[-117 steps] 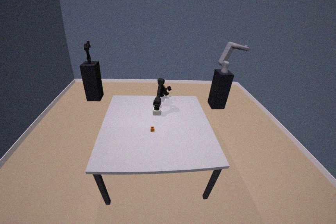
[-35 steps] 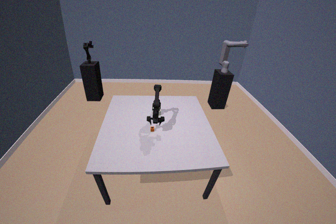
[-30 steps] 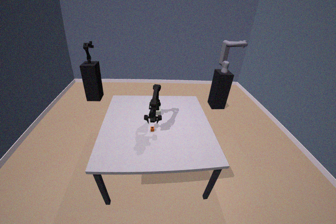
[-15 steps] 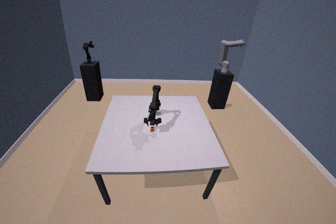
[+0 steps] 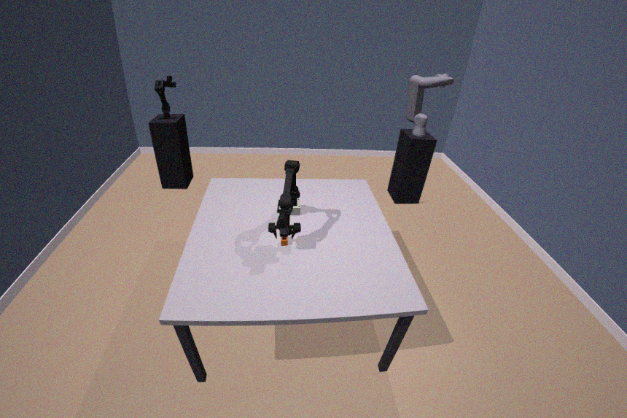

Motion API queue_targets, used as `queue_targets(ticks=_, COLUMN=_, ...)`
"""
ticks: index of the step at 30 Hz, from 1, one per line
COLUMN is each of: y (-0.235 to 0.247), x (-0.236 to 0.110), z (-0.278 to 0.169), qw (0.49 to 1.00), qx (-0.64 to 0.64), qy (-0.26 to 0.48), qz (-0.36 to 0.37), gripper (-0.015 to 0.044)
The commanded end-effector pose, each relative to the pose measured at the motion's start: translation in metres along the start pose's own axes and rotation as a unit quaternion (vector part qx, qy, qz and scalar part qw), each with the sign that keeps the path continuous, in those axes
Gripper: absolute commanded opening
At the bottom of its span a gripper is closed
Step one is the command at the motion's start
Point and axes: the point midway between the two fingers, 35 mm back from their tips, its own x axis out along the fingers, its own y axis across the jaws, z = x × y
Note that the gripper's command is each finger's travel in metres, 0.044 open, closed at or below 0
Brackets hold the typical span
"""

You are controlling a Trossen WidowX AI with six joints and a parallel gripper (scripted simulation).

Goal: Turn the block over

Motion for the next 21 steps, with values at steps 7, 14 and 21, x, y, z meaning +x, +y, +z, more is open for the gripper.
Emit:
queue_targets(ticks=7, y=0.002, x=0.019, z=-0.003, qw=1.0, qx=-0.003, qy=0.005, qz=0.004, gripper=0.044)
queue_targets(ticks=14, y=0.002, x=0.02, z=-0.003, qw=1.0, qx=-0.003, qy=0.005, qz=0.004, gripper=0.0309)
queue_targets(ticks=21, y=0.002, x=0.02, z=-0.003, qw=1.0, qx=-0.003, qy=0.005, qz=0.004, gripper=0.0164)
